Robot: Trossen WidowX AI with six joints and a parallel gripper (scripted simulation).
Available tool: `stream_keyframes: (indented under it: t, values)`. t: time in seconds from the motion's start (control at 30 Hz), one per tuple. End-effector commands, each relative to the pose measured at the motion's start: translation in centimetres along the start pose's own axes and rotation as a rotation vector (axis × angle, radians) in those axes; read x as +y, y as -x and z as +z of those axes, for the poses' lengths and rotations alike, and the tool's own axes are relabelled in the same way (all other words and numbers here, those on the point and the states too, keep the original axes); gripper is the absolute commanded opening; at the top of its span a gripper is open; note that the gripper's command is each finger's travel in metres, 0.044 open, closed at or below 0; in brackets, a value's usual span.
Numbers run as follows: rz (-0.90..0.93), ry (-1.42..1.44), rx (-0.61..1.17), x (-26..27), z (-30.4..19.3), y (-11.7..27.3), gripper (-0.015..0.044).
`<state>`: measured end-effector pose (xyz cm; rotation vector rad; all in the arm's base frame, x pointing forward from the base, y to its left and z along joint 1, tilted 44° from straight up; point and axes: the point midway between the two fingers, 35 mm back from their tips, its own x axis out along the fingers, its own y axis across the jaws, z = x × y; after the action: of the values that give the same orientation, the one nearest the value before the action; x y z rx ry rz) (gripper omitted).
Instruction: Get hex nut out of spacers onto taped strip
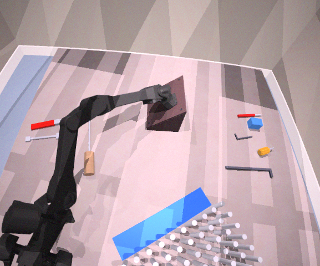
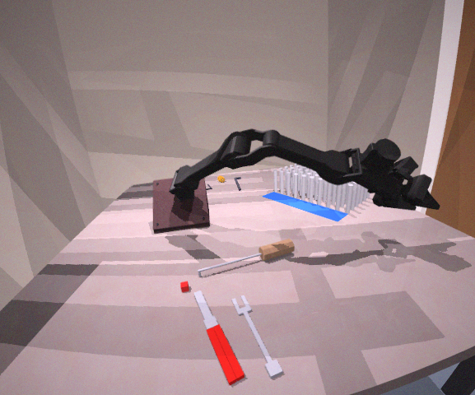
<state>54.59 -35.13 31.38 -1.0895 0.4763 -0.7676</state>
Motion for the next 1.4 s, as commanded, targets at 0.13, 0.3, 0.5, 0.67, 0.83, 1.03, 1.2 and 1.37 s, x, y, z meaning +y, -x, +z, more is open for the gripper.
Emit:
stream_keyframes:
  t: [0.13,0.3,0.5,0.67,0.83,1.03,1.2,1.37]
  values:
    - [0.080,-0.087,-0.031,3.2,1.3,2.6,0.0440]
    - [0.199,-0.208,-0.060,7.7,2.5,7.1,0.0440]
    - [0.350,-0.342,-0.072,12.9,2.7,13.5,0.0440]
    - [0.476,-0.447,-0.060,16.8,1.8,19.5,0.0440]
    - [0.596,-0.549,-0.028,20.3,-0.1,25.8,0.0440]
    - [0.677,-0.613,0.005,22.4,-2.0,30.2,0.0440]
    - [0.677,-0.613,0.005,22.4,-2.0,30.2,0.0440]
    - [0.677,-0.613,0.005,22.4,-2.0,30.2,0.0440]
